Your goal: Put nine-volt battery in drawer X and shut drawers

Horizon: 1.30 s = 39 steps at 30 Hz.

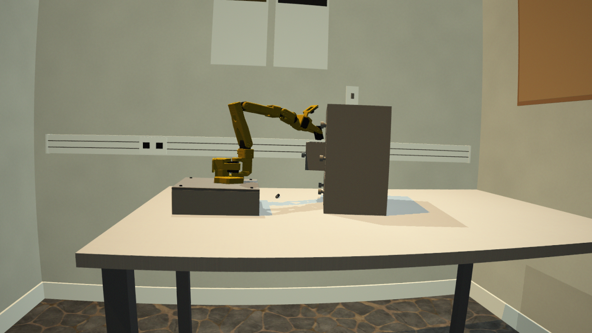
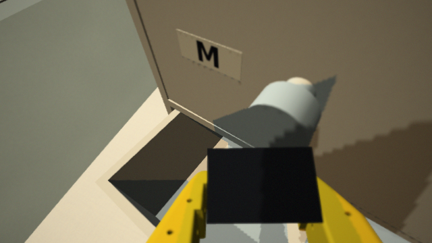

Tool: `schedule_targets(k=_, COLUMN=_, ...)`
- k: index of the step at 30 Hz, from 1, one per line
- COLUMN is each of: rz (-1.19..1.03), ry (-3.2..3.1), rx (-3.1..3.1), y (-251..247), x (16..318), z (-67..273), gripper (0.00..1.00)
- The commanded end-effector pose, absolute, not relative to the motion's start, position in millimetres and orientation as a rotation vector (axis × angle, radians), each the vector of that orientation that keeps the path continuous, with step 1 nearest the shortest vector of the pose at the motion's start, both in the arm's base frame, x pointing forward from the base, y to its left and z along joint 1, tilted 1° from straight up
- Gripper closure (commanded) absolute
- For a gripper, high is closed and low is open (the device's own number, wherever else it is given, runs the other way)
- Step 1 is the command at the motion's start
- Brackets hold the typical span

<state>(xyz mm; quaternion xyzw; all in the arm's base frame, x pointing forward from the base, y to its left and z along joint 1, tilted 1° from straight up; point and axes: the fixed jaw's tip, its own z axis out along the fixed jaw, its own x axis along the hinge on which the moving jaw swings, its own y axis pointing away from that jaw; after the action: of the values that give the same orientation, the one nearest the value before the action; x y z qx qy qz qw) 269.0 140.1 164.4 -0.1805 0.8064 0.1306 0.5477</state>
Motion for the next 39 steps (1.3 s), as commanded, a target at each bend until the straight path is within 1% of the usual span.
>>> schedule_targets(k=1, rz=0.313, ry=1.874, rx=-0.432, y=141.3, x=268.5, z=162.4, gripper=1.0)
schedule_targets(k=5, rz=0.312, ry=1.873, rx=-0.429, y=139.5, x=266.7, z=153.2, gripper=1.0)
schedule_targets(k=39, rz=0.312, ry=1.873, rx=-0.43, y=139.6, x=266.4, z=154.6, gripper=1.0)
